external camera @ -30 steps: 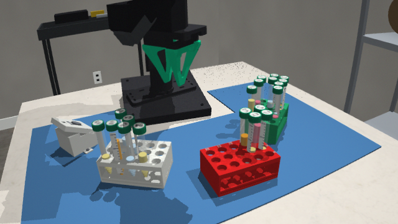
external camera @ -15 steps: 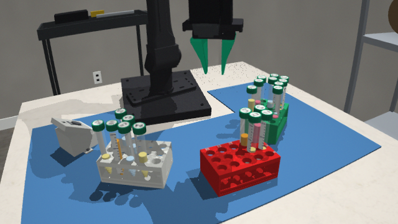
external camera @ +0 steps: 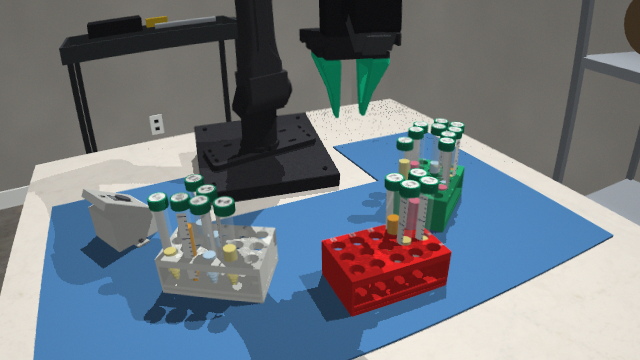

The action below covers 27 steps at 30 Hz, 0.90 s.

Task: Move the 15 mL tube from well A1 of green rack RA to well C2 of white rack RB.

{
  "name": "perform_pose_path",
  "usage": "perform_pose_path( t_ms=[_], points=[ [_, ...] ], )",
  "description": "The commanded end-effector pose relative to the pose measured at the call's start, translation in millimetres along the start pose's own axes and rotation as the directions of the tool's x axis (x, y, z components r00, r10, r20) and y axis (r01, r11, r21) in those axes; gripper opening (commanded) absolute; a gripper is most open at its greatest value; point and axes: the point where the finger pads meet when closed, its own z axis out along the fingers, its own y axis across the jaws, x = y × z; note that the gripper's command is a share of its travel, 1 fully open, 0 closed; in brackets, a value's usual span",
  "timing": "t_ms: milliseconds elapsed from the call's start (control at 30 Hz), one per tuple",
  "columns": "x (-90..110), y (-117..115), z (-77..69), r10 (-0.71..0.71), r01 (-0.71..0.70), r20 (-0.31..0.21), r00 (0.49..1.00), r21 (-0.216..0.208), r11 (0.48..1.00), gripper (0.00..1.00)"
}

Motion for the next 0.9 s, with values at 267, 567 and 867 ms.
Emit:
perform_pose_path(
  t_ms=[267, 567, 867],
  points=[
    [-1.8, -0.1, -3.2, -0.378, 0.378, 0.014, 0.926, 0.003, 0.926, 0.3],
    [-1.8, -0.1, -3.2, -0.609, 0.609, 0.013, 0.793, 0.007, 0.793, 0.3],
    [-1.8, -0.1, -3.2, -0.776, 0.776, 0.011, 0.631, 0.009, 0.631, 0.3]
  ],
)
